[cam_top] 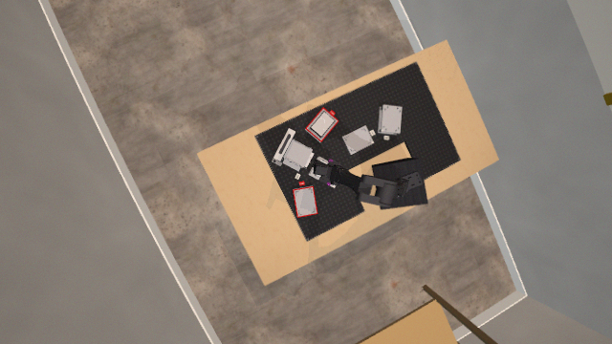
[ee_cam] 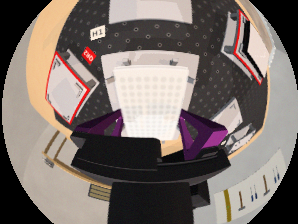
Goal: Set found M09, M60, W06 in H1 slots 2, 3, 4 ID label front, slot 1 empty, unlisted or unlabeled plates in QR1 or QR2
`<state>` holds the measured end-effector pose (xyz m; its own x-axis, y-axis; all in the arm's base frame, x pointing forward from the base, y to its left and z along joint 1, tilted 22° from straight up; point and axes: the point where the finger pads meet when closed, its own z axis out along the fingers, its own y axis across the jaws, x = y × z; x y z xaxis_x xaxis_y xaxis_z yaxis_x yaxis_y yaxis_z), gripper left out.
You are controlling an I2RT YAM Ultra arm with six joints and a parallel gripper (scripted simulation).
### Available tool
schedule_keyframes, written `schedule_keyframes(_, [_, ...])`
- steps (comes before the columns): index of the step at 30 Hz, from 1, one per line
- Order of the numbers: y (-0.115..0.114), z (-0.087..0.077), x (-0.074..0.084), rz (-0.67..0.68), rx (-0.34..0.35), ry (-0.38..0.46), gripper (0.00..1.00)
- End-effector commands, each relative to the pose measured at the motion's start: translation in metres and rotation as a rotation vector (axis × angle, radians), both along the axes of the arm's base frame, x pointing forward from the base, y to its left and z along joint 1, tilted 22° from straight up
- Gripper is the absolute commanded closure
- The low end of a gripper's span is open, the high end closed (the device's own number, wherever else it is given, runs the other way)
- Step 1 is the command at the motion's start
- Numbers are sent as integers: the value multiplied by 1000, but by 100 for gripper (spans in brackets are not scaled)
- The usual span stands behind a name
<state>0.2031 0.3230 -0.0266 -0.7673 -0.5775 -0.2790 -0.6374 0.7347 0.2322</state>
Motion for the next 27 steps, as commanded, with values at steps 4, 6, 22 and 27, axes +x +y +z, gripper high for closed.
schedule_keyframes(4, [3,4,4,-2,16,-14,14])
schedule_keyframes(6, [3,4,4,-2,16,-14,14])
schedule_keyframes(22, [2,7,3,-2,16,-14,14])
schedule_keyframes(27, [1,10,3,-2,16,-14,14])
